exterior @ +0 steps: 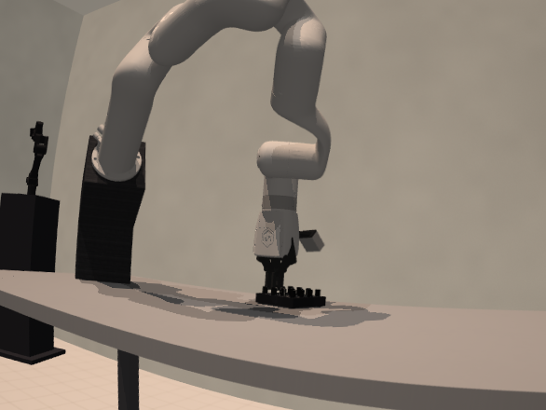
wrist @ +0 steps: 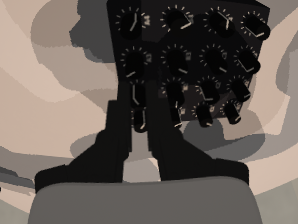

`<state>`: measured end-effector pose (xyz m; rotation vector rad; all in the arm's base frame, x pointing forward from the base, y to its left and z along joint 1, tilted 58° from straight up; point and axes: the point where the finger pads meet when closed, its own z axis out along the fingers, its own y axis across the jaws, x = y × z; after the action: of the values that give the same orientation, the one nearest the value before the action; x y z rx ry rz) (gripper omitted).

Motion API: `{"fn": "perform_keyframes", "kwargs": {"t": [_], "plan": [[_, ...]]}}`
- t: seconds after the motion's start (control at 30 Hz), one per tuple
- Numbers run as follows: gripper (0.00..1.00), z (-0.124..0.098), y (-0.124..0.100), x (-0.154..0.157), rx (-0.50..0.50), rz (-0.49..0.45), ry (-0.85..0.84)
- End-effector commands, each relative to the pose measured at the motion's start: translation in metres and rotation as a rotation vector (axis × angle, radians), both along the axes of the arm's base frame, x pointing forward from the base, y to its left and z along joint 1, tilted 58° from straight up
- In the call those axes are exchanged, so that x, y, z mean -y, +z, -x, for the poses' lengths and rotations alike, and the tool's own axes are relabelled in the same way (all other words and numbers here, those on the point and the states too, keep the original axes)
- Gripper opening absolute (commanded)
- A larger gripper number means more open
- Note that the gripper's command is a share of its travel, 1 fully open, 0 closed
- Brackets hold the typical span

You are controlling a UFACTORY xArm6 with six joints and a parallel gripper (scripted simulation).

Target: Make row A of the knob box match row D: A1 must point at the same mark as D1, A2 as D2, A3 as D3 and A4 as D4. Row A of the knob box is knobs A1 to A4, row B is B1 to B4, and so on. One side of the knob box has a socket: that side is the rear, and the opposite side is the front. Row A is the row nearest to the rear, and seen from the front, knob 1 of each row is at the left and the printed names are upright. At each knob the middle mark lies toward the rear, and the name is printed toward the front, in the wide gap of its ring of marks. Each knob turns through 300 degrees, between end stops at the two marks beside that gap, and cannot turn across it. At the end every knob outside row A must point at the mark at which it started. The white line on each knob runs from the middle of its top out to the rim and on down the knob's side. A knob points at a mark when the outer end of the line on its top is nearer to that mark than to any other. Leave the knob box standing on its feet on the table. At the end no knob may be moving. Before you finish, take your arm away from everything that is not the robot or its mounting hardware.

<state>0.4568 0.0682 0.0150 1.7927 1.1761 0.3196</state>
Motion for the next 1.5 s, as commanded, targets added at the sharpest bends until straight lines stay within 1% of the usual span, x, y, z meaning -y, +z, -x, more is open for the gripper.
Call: {"fn": "perform_keyframes", "kwargs": {"t": [0.0,1.03,1.47], "plan": [[0.08,0.0001,0.0002,-0.0009,0.000,-0.001,0.002],[0.08,0.0001,0.0002,-0.0009,0.002,-0.003,0.000],[0.08,0.0001,0.0002,-0.0009,0.029,-0.034,-0.026]]}}
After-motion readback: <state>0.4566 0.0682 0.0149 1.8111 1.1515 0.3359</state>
